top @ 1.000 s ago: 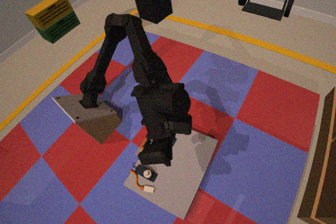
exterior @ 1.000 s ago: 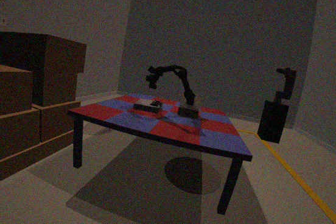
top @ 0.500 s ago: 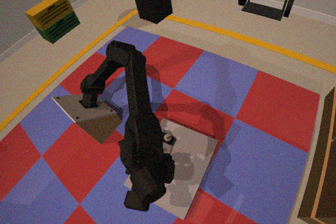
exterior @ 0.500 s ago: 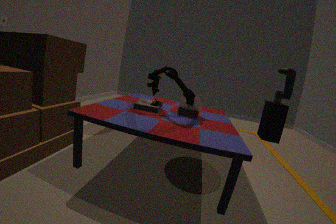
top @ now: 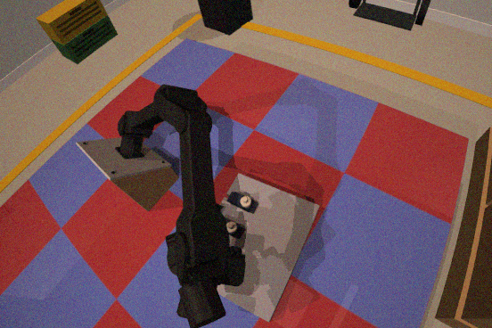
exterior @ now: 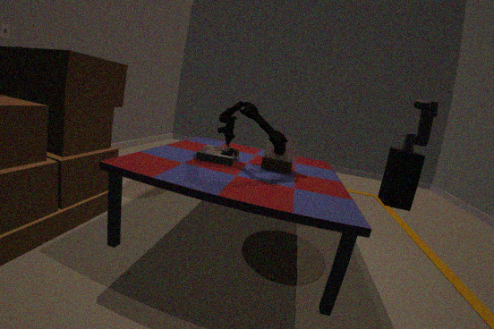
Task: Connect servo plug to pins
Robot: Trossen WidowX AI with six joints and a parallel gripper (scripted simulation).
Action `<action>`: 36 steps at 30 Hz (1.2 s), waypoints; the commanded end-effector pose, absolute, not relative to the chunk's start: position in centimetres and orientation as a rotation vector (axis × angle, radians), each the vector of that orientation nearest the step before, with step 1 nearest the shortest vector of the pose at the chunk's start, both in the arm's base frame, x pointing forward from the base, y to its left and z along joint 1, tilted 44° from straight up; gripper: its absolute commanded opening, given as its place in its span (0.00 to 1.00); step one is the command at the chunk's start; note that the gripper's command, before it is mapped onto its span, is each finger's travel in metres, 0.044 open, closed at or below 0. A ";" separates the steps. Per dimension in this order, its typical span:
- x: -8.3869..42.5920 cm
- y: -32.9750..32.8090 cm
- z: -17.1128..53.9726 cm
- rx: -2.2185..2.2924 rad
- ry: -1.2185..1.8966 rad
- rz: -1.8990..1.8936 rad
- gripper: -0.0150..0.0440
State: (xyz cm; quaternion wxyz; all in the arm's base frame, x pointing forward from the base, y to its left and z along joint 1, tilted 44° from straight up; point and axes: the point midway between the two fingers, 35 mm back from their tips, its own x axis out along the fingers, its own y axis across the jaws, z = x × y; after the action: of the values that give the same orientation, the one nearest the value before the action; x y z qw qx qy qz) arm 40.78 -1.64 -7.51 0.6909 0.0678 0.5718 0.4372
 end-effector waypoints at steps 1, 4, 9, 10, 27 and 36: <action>40.4 -1.1 -8.3 0.171 1.287 0.979 0.45; 40.4 -0.9 -8.4 0.171 1.286 0.979 0.45; 40.4 -0.5 -8.9 0.171 1.286 0.980 0.45; 40.4 -0.4 -9.0 0.171 1.286 0.980 0.45; 40.5 -0.8 -8.6 0.170 1.287 0.979 0.25; 40.6 -4.1 -5.2 0.169 1.288 0.978 0.25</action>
State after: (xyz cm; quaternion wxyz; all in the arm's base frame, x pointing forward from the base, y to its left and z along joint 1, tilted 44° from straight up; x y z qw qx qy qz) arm 40.40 -3.21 -6.24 0.6840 0.0833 0.5778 0.4374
